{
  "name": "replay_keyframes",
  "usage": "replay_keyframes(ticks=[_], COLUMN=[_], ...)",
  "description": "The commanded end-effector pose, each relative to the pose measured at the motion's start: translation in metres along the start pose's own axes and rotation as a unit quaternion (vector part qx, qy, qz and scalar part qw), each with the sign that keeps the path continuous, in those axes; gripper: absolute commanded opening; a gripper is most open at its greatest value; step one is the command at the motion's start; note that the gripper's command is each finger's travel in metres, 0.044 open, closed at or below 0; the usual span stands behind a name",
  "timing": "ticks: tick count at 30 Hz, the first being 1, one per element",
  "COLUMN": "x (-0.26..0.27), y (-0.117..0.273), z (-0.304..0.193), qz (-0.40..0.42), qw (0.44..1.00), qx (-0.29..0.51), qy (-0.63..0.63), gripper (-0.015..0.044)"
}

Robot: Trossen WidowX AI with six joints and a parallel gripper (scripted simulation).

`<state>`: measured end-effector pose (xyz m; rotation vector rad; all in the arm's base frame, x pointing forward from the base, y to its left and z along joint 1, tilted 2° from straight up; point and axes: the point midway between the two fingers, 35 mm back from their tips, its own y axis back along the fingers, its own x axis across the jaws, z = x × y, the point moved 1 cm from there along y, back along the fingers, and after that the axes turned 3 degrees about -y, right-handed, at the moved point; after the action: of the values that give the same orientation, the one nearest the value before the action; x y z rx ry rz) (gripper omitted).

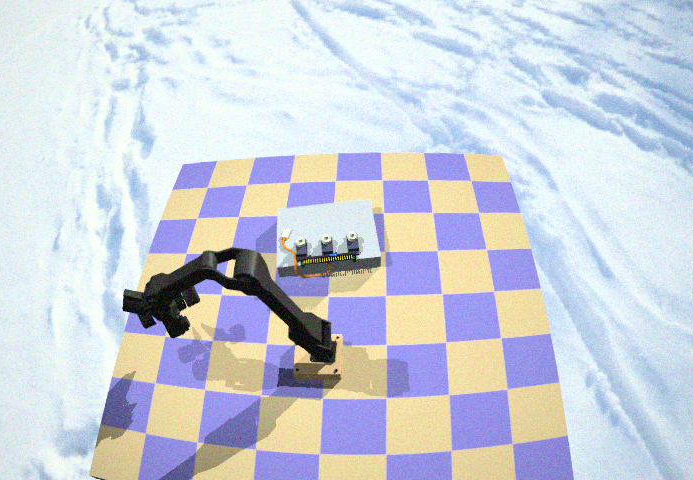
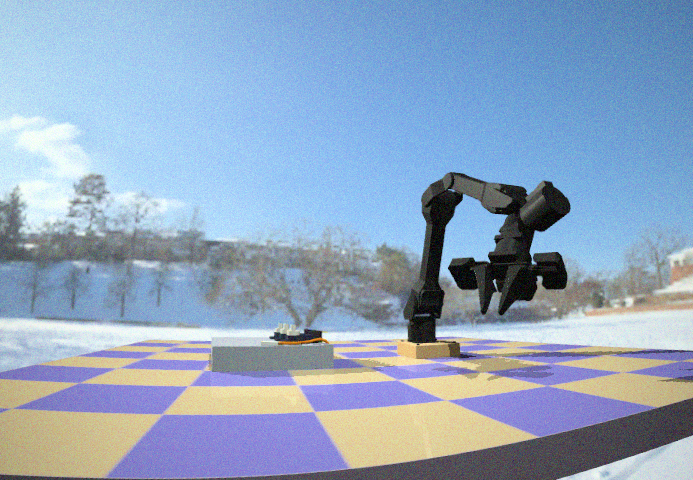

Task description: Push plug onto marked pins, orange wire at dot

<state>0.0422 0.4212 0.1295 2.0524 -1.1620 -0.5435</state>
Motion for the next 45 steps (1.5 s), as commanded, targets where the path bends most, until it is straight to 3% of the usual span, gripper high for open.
replay_keyframes(ticks=[1, 23, 45], x=[0.011, 0.079, 0.178], y=[-0.004, -0.020, -0.023], z=[-0.013, -0.076, -0.137], qz=[-0.001, -0.008, -0.047], qw=[0.999, 0.946, 0.771], qx=[0.003, 0.022, 0.067], qy=[-0.052, -0.325, -0.632], gripper=[0.0115, 0.0115, 0.0115])
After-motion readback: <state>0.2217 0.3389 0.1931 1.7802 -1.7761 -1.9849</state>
